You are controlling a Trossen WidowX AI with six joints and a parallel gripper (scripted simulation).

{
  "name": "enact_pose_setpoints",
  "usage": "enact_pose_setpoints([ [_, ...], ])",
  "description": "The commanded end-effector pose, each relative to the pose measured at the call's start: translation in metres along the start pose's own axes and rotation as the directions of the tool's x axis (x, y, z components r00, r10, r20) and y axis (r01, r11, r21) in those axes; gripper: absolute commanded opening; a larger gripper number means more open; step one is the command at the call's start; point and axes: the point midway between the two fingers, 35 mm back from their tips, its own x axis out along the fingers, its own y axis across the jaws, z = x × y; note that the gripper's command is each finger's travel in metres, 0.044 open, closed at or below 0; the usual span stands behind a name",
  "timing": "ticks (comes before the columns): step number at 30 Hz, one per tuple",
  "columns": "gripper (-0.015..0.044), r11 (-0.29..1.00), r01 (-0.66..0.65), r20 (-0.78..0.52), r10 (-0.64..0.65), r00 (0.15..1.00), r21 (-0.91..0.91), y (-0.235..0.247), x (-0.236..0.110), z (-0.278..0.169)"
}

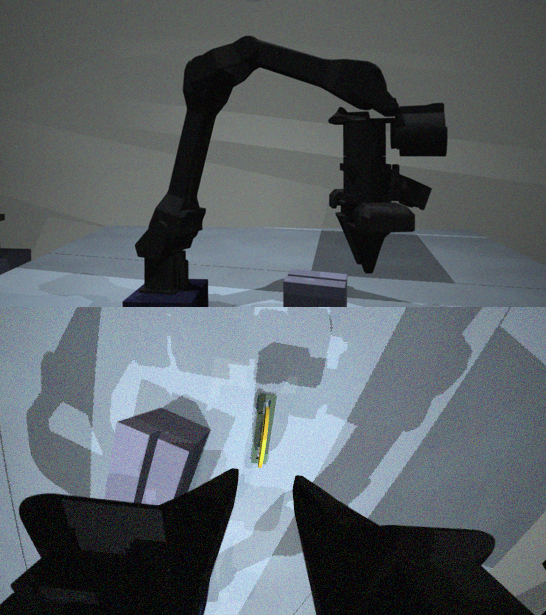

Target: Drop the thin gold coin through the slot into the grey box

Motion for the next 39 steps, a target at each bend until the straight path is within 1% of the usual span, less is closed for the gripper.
enact_pose_setpoints([
  [1, 0.0161, 1.000, -0.013, -0.008, 0.013, 1.000, 0.017, 0.000, 0.002, -0.002],
  [5, 0.0161, 1.000, -0.013, -0.008, 0.014, 1.000, 0.017, 0.001, 0.033, -0.002],
  [11, 0.0161, 1.000, -0.013, -0.008, 0.014, 1.000, 0.017, 0.001, 0.036, -0.002],
  [14, 0.0161, 1.000, -0.013, -0.008, 0.014, 1.000, 0.017, 0.001, 0.049, -0.003],
  [21, 0.0161, 1.000, -0.014, -0.008, 0.014, 1.000, 0.017, 0.001, 0.051, -0.003],
  [39, 0.0161, 1.000, -0.014, -0.008, 0.014, 1.000, 0.017, 0.000, 0.080, -0.002],
])
